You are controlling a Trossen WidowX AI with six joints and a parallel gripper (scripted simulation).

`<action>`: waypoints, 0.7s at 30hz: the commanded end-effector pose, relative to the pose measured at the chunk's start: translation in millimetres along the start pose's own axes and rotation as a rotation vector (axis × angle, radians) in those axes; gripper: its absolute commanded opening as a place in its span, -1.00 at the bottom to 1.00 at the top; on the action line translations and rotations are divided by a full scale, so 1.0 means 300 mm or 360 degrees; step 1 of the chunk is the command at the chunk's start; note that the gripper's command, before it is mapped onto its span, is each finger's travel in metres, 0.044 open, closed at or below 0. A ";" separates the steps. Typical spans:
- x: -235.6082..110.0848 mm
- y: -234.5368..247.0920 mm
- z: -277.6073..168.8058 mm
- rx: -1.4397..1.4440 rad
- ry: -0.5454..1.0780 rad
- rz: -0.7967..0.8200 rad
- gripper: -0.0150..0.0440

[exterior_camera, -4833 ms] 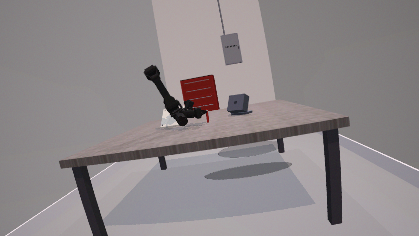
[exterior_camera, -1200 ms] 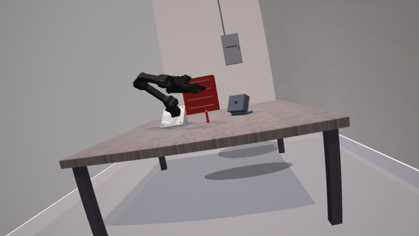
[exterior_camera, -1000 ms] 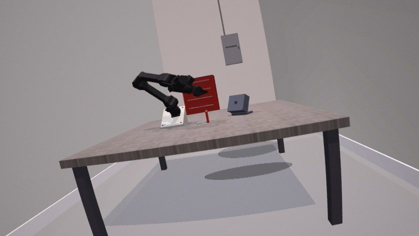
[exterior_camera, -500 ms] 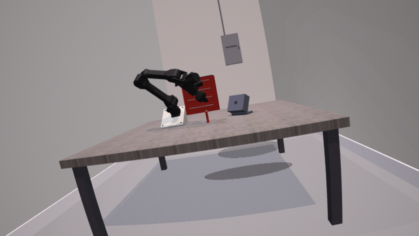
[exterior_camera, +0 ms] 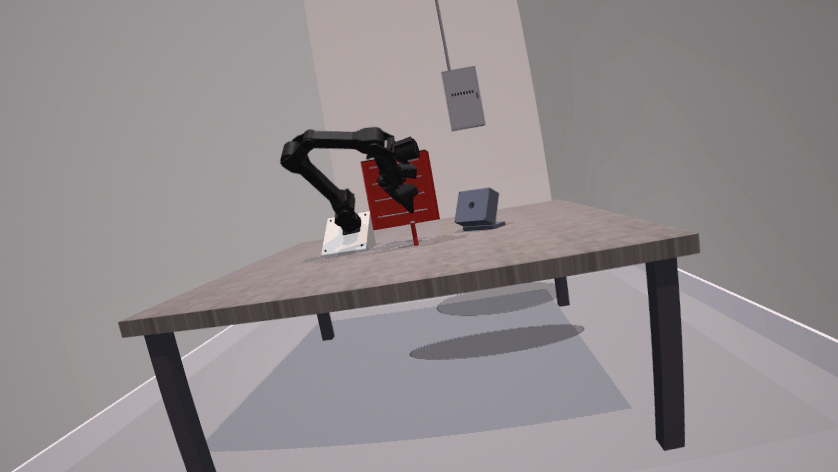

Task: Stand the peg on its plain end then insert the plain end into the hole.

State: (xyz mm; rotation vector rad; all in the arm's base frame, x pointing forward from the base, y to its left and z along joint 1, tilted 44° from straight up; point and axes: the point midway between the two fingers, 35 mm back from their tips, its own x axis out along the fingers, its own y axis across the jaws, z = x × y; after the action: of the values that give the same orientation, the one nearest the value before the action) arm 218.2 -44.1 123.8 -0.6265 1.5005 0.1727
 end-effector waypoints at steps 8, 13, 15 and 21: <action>-0.011 -0.043 0.019 -0.0041 0.0424 -0.0349 1.00; -0.031 -0.067 0.043 -0.0090 0.0554 -0.0549 1.00; -0.034 -0.070 0.047 -0.0097 0.0568 -0.0576 1.00; -0.034 -0.070 0.047 -0.0097 0.0568 -0.0576 1.00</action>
State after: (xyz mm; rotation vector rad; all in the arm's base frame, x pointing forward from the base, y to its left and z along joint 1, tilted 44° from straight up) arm 238.2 -51.4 137.6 -0.9903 1.6948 -0.1644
